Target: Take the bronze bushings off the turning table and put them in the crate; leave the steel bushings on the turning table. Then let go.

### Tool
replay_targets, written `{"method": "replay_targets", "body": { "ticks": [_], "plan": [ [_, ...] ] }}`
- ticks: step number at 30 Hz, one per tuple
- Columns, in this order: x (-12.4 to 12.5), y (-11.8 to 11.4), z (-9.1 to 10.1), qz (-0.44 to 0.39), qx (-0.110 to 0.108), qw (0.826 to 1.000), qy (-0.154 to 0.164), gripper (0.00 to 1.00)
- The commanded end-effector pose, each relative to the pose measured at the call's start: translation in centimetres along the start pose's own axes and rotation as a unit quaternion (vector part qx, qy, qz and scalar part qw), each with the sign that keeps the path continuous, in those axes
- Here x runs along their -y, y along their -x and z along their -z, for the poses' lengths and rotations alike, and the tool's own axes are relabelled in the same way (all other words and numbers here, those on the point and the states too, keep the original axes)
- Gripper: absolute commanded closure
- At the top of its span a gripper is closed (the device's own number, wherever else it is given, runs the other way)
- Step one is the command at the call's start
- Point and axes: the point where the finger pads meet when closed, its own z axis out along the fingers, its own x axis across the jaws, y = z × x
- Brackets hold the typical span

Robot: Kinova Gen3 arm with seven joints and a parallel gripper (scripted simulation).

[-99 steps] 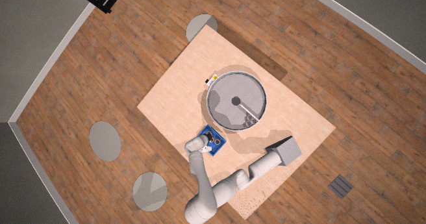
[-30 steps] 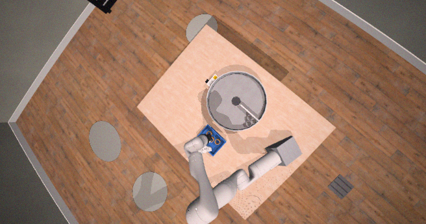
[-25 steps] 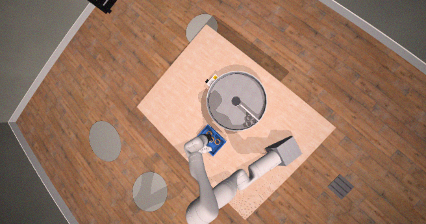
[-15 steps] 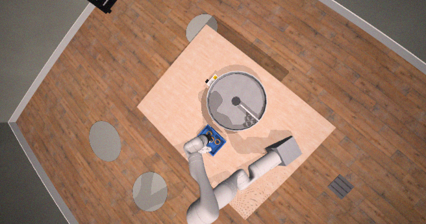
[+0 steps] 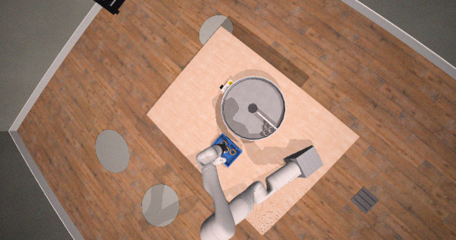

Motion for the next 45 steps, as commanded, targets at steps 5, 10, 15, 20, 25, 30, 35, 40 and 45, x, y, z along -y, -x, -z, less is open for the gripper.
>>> {"method": "replay_targets", "body": {
  "ticks": [5,10,15,20,25,30,35,40,45],
  "plan": [
    [-0.1,0.0,0.1,-0.001,-0.001,1.0,0.002,0.53],
    [-0.1,0.0,0.2,-0.001,-0.001,1.0,0.002,0.53],
    [-0.1,0.0,0.7,-0.001,-0.001,1.0,0.002,0.53],
    [-0.1,0.0,0.7,-0.001,-0.001,1.0,0.002,0.53],
    [-0.1,0.0,0.7,-0.001,-0.001,1.0,0.002,0.53],
    [-0.1,0.1,5.3,-0.001,-0.001,1.0,0.002,0.53],
    [-0.1,0.1,6.5,-0.001,-0.001,1.0,0.002,0.53],
    [-0.1,0.1,6.5,-0.001,-0.001,1.0,0.002,0.53],
    [-0.1,0.0,8.7,-0.001,-0.001,1.0,0.002,0.53]
  ]
}}
